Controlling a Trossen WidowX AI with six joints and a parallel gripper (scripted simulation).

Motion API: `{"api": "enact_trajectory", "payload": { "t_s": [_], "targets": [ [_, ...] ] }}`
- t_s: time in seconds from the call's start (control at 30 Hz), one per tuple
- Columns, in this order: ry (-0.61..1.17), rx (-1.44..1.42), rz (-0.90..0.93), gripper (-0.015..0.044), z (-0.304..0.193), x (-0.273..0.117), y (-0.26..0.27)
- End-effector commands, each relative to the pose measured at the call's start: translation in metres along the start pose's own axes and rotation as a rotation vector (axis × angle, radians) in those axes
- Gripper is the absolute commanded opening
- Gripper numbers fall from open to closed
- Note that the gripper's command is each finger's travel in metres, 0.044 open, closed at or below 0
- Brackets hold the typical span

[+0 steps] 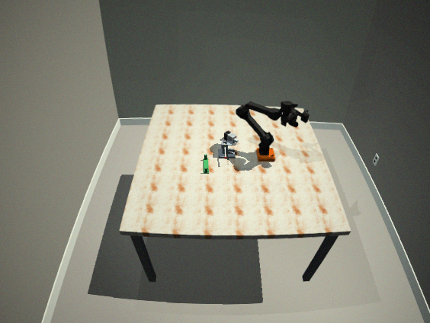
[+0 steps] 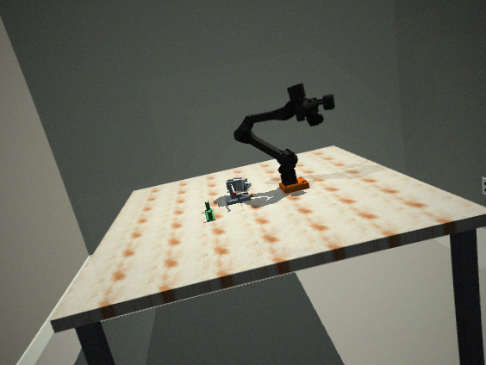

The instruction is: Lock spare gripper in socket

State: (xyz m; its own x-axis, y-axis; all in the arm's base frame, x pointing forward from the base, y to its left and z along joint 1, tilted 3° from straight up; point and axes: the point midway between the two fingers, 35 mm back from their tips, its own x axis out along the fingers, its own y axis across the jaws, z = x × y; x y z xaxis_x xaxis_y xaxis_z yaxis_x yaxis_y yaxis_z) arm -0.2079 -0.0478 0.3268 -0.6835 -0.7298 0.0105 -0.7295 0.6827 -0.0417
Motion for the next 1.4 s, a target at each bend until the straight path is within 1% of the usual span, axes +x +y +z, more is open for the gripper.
{"api": "enact_trajectory", "payload": {
  "t_s": [0.0, 0.1, 0.17, 0.33, 0.53, 0.7, 0.87, 1.07, 1.23, 1.37],
  "targets": [
    [0.0, 0.006, 0.006, 0.0374, 0.0, 0.0, 0.001],
    [0.001, 0.09, 0.099, 0.03, -0.001, -0.007, 0.02],
    [0.012, 0.202, 0.223, 0.03, -0.002, -0.019, 0.044],
    [0.083, 0.494, 0.546, 0.03, 0.0, -0.064, 0.1],
    [0.267, 0.874, 0.963, 0.03, 0.011, -0.15, 0.151],
    [0.508, 1.169, 1.29, 0.03, 0.027, -0.234, 0.163],
    [0.829, 1.434, 1.584, 0.03, 0.047, -0.317, 0.145],
    [1.323, 1.693, 1.874, 0.03, 0.074, -0.4, 0.087],
    [1.828, 1.842, 2.04, 0.03, 0.097, -0.446, 0.016],
    [2.294, 1.902, 2.105, 0.03, 0.112, -0.464, -0.048]
  ]
}}
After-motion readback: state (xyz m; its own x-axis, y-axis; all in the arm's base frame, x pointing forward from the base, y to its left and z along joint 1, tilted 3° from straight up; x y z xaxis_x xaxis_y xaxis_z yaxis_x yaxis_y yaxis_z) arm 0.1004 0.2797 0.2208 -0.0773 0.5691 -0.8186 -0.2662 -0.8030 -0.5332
